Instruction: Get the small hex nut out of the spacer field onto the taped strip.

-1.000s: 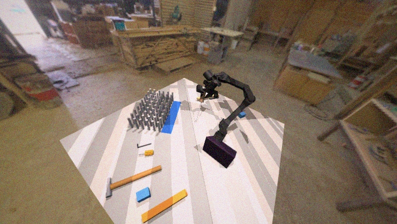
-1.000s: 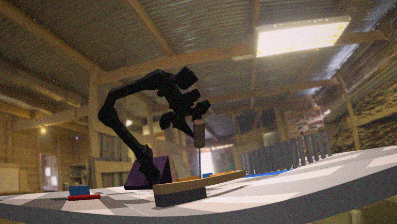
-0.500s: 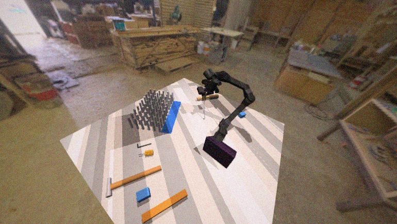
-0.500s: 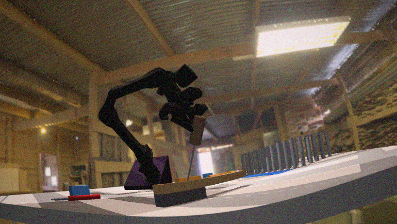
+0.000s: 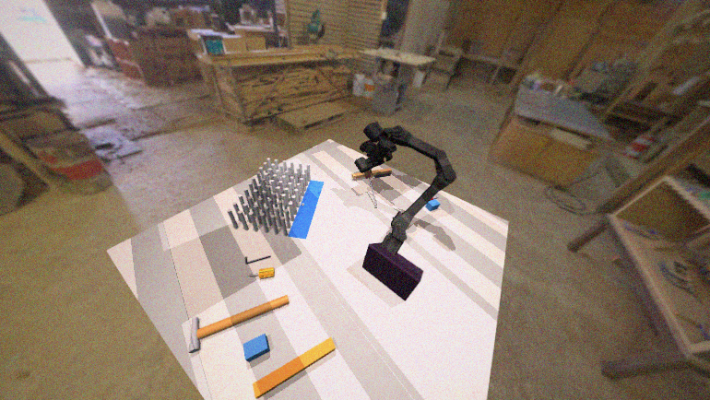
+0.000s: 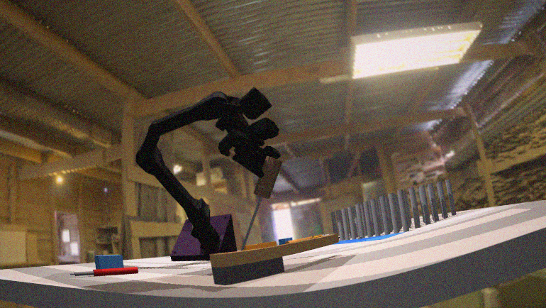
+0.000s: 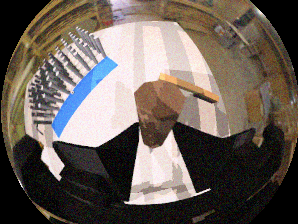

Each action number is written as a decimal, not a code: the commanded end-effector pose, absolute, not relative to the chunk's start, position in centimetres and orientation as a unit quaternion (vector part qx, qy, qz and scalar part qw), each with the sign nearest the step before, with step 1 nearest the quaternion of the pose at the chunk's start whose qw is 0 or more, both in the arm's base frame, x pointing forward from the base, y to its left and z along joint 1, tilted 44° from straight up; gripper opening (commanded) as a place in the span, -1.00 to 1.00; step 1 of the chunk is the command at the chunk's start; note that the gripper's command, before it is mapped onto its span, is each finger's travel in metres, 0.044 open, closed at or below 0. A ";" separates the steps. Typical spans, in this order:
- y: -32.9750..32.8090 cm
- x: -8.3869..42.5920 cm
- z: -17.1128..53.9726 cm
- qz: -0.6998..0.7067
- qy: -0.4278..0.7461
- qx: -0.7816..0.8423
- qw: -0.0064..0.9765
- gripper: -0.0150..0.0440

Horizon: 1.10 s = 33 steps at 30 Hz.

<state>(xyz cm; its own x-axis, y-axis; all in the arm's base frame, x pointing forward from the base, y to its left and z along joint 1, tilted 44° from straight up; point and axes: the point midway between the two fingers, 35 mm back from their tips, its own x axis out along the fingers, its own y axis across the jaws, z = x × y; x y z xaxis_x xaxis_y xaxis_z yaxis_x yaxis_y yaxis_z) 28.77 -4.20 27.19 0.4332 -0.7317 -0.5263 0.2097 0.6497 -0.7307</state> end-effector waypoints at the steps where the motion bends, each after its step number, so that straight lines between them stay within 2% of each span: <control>1: -5.0 28.4 27.5 -0.297 0.456 -0.332 0.770 -0.49; 33: -13.1 23.4 30.8 -0.214 0.642 -0.615 0.405 -0.49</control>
